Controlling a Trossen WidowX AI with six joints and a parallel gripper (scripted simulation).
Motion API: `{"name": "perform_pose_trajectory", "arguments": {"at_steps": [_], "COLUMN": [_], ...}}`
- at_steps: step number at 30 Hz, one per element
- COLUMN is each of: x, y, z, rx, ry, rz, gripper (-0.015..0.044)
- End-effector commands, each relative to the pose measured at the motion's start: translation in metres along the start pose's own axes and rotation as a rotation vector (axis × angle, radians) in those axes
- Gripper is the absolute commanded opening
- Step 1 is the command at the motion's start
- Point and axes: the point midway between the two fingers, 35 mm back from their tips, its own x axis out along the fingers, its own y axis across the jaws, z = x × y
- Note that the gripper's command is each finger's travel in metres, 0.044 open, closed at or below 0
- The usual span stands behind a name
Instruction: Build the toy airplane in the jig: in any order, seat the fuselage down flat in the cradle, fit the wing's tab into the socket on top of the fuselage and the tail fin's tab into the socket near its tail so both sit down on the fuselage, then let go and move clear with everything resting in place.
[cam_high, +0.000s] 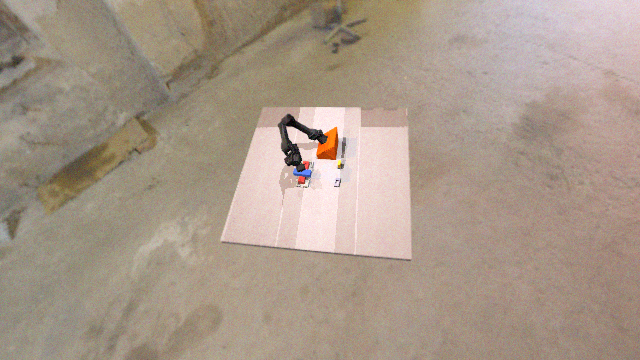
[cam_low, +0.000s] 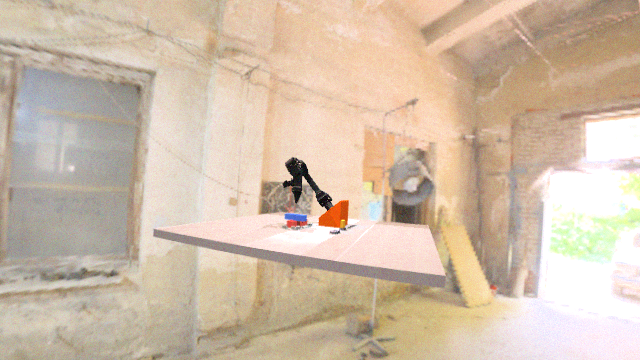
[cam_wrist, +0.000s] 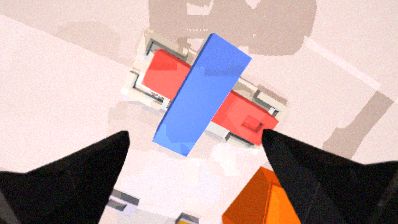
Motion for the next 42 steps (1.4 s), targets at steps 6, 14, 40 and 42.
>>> {"name": "perform_pose_trajectory", "arguments": {"at_steps": [6,14,40,42], "x": [0.001,0.001,-0.001,0.001], "y": [0.000,0.000,0.017,0.012], "z": [-0.001,0.000,-0.283,-0.292], "rx": [-0.982,-1.047,-1.054,-1.051], "ry": [0.004,0.004,0.025,0.020], "rz": [-0.001,-0.001,0.018,0.012], "gripper": [0.0440,0.0440,0.0440,0.0440]}}
